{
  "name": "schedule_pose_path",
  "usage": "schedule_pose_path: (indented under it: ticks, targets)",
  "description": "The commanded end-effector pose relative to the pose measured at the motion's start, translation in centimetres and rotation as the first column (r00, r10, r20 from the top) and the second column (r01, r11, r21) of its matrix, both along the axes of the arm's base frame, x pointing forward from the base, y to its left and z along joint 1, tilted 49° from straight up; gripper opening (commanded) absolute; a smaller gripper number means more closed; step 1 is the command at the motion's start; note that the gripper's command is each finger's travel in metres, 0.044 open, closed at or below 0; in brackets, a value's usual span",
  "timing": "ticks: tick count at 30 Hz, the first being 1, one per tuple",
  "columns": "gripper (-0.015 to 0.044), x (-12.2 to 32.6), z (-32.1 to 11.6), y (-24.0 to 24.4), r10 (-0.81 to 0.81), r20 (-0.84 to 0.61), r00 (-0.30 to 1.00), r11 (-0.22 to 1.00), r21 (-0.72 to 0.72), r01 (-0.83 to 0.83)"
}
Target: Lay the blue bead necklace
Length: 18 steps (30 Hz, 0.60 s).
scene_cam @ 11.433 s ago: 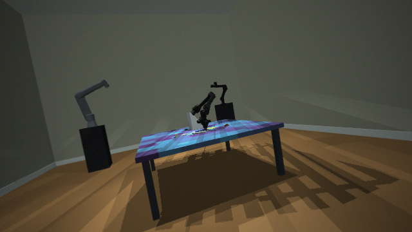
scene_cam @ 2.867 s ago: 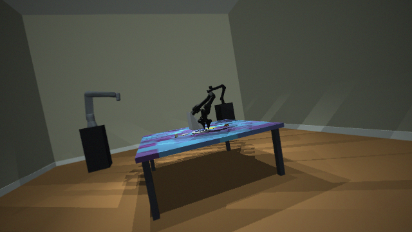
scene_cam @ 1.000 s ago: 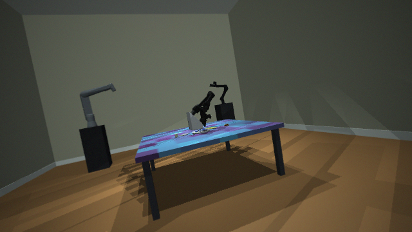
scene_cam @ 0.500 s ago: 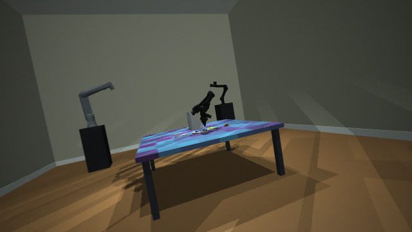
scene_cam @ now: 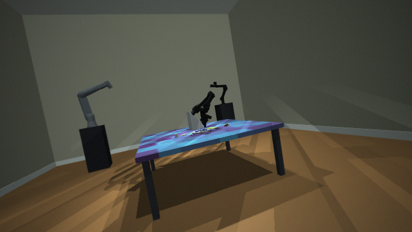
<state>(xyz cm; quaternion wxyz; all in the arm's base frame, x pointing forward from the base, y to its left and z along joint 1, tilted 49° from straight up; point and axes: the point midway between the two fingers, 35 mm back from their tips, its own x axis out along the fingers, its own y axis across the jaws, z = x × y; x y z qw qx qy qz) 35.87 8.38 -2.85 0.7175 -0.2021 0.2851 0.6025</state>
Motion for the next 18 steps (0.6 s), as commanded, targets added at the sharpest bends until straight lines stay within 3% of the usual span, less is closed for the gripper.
schedule_pose_path:
  ticks: [1,18]
  targets:
    - [0.012,-0.1,-0.6,0.7,0.001,-0.01,1.0,1.0,0.002,-0.001]
    - [0.012,-0.1,-1.8,2.2,0.004,-0.016,1.0,1.0,0.008,-0.003]
